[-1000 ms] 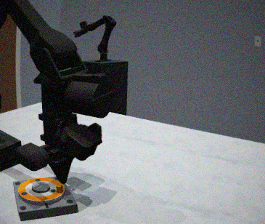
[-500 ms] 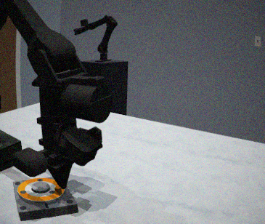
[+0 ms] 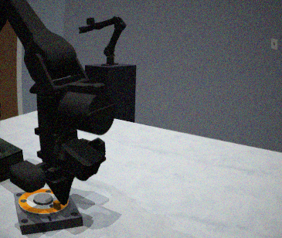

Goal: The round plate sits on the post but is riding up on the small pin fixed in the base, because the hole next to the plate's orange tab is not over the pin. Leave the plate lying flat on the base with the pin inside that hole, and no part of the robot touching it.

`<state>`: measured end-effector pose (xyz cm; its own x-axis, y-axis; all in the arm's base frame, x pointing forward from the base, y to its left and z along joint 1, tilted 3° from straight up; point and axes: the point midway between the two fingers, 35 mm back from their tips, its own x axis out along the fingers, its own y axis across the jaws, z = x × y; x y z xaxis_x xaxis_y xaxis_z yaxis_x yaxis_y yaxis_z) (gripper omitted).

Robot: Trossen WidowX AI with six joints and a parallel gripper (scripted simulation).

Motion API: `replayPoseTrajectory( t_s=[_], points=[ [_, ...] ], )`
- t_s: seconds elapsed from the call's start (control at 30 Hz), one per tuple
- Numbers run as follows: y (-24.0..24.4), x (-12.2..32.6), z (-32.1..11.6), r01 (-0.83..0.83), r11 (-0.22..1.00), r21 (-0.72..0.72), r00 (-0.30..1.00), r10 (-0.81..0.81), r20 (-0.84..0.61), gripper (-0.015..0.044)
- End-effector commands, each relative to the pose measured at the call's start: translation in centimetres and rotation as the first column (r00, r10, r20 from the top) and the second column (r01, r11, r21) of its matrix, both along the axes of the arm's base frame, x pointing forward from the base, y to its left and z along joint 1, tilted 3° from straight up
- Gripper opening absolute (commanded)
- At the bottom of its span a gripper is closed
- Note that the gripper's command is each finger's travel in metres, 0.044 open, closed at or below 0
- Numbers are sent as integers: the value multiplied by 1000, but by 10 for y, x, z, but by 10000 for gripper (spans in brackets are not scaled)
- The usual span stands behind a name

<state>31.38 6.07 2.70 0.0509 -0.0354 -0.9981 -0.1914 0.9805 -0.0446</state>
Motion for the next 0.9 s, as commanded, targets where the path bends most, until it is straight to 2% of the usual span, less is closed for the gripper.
replayPoseTrajectory(
  t_s=[0.0,0.63,0.87],
  points=[
    [-6,1,0,-1,1000,-4,1000,1,-4,0],
    [-22,4,1,-1,1000,-5,1000,1,-4,0],
    [-19,0,40,-1,1000,-5,1000,1,-4,0]
  ],
)
